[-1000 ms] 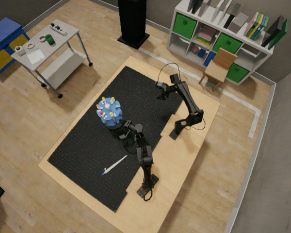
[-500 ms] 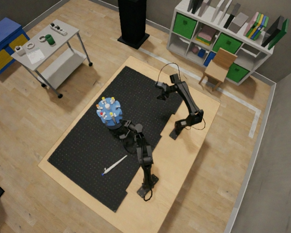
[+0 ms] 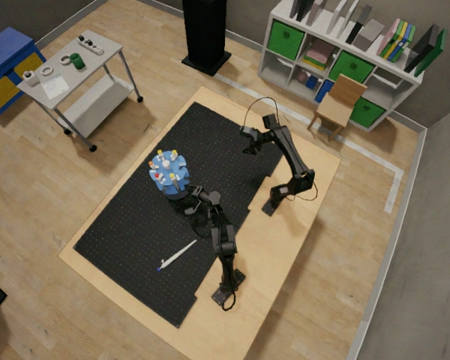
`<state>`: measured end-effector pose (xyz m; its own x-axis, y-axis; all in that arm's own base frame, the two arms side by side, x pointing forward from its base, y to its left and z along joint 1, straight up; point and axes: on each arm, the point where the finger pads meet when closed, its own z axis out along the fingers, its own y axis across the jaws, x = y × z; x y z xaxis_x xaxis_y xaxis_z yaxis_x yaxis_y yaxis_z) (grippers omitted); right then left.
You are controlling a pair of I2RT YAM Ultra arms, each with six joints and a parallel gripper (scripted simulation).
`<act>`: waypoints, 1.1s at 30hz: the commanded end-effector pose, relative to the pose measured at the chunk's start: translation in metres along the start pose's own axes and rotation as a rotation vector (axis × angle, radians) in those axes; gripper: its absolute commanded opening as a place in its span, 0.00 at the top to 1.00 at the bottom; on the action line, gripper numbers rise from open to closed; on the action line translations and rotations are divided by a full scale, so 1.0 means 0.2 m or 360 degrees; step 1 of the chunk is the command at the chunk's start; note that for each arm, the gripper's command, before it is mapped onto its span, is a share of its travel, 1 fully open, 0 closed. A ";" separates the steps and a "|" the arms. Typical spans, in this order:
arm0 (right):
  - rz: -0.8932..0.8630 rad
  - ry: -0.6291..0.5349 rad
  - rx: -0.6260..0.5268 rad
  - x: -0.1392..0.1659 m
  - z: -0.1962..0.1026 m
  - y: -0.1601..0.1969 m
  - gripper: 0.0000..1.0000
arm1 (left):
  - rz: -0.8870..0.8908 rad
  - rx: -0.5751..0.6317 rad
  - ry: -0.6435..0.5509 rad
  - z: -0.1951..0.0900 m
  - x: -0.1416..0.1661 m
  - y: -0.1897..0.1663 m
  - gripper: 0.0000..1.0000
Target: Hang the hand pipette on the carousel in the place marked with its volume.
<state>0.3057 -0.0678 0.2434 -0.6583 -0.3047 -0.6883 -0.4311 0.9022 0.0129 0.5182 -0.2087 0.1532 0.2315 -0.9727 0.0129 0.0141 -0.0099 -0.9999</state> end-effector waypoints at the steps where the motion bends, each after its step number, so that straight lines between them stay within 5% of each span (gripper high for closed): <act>1: -0.0028 -0.0052 0.0020 -0.04 -0.03 -0.02 0.00 | 0.0008 -0.0008 0.0011 0.01 0.02 -0.01 1.00; 10: -0.0028 -0.0052 0.0020 -0.04 -0.03 -0.02 0.00 | 0.0008 -0.0008 0.0011 0.01 0.02 -0.01 1.00; 14: -0.0028 -0.0052 0.0020 -0.04 -0.03 -0.02 0.00 | -0.0009 0.0011 0.0221 0.00 -0.05 -0.04 1.00; 27: -0.0028 -0.0052 0.0020 -0.04 -0.03 -0.02 0.00 | -0.0004 0.0013 0.0423 0.01 -0.13 -0.04 1.00; 28: -0.0028 -0.0052 0.0020 -0.04 -0.03 -0.02 0.00 | 0.0045 -0.0060 0.0423 0.02 -0.13 0.08 1.00; 33: -0.0028 -0.0052 0.0020 -0.04 -0.03 -0.02 0.00 | -0.0001 0.0015 0.0598 0.02 -0.16 -0.04 1.00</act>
<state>0.3057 -0.0678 0.2434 -0.6583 -0.3047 -0.6883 -0.4311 0.9022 0.0129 0.5158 -0.1830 0.1532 -0.0613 -0.9981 0.0038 0.0080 -0.0043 -1.0000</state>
